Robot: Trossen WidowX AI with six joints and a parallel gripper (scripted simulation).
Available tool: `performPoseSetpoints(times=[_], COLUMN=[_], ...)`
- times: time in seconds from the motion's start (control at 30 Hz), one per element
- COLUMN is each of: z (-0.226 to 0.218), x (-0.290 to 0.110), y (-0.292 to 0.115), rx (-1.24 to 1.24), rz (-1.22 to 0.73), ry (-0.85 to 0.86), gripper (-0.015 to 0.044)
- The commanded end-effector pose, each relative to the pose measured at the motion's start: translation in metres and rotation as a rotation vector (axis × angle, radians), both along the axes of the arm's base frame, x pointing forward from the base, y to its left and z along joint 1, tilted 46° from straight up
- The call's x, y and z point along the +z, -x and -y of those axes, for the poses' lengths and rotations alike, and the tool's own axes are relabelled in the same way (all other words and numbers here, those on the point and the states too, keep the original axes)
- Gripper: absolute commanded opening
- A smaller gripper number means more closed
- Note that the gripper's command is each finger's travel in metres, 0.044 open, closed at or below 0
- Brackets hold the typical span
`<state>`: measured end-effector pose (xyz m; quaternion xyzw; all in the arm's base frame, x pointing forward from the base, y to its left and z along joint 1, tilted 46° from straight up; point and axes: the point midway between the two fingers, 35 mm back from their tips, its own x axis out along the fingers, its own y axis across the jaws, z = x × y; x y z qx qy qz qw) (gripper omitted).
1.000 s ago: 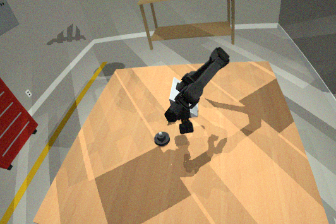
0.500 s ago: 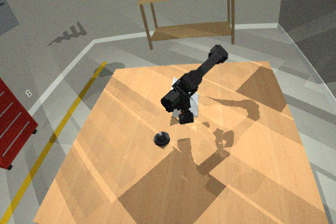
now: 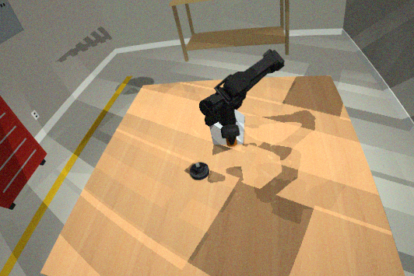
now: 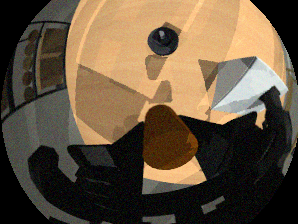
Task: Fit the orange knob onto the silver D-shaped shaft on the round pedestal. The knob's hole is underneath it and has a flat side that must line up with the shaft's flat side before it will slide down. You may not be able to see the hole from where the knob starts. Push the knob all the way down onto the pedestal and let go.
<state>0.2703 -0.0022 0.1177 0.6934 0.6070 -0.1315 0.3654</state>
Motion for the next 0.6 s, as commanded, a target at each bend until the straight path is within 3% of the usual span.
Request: performPoseSetpoints(times=[0.0, 0.57], z=[0.005, 0.023], x=[0.011, 0.043], y=[0.003, 0.016], rx=[-0.069, -0.323], rz=[0.067, 0.303], ry=[-0.023, -0.117], gripper=[0.0000, 0.0000])
